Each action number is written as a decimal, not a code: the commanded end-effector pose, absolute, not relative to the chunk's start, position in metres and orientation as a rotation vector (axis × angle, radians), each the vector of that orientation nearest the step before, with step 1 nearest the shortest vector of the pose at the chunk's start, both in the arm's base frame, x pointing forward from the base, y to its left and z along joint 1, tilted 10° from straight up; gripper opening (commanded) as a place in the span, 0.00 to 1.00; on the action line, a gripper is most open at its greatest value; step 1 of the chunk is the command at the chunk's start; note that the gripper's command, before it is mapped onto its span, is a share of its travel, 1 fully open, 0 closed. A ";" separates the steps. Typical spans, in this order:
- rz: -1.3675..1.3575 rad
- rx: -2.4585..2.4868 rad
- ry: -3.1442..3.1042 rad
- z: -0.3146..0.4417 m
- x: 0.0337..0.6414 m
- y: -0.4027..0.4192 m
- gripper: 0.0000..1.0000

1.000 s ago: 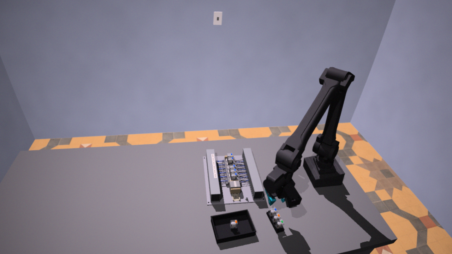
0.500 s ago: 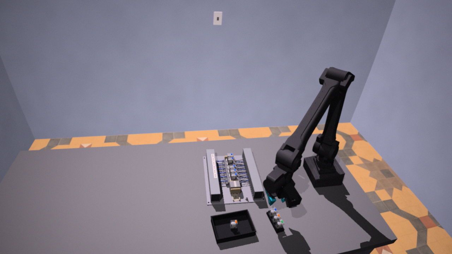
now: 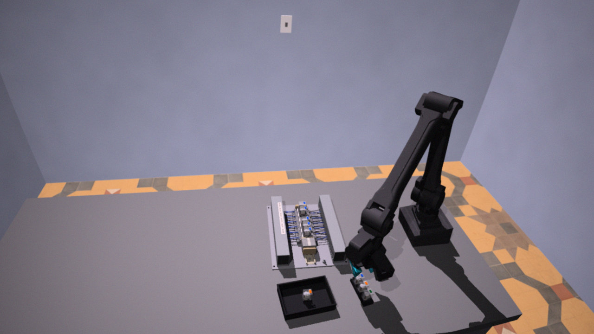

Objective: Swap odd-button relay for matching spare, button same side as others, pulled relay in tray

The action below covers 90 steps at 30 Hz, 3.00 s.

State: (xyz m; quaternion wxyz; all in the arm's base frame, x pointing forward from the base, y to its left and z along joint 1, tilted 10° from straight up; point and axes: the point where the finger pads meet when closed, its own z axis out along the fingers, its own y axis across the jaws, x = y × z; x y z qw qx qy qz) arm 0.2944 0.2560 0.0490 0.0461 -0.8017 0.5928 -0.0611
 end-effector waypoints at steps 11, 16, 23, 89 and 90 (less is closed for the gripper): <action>-0.191 -2.399 1.784 0.052 0.311 0.265 0.59; -0.193 -2.392 1.779 0.055 0.313 0.267 0.59; -0.194 -2.384 1.774 0.058 0.315 0.270 0.59; -0.189 -2.405 1.789 0.050 0.311 0.264 0.59; -0.189 -2.405 1.789 0.050 0.311 0.264 0.59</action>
